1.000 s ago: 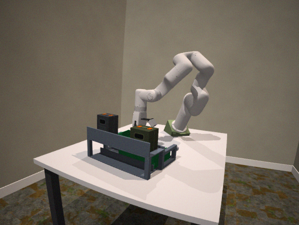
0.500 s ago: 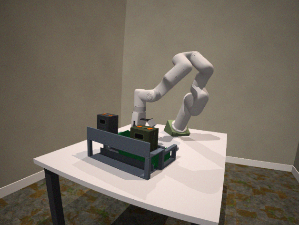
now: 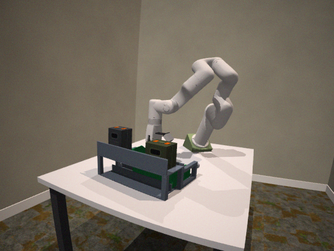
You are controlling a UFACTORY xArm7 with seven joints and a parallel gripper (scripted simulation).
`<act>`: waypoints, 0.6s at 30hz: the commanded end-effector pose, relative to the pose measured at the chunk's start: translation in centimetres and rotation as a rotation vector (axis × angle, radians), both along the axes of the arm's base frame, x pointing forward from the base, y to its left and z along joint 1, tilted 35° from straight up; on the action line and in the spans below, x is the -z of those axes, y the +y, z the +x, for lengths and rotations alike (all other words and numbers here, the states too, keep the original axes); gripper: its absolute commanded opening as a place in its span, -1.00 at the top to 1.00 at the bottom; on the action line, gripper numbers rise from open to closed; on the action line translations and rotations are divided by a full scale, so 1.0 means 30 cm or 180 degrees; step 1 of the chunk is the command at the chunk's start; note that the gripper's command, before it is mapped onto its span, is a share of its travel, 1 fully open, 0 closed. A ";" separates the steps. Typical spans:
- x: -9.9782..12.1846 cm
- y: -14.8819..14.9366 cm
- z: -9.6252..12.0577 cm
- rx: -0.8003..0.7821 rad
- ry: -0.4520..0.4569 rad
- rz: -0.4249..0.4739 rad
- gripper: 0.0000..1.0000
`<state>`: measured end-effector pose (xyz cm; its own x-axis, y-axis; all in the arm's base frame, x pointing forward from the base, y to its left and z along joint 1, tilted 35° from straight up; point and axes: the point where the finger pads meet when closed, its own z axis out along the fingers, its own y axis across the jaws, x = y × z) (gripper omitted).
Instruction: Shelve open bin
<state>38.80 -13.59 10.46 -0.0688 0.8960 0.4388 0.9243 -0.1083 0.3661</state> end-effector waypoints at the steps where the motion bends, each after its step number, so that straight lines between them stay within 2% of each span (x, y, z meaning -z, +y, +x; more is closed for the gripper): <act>1: -0.004 -0.006 0.003 0.0010 -0.0006 -0.0006 1.00; 18: -0.016 -0.010 0.034 0.0010 -0.0006 -0.0006 1.00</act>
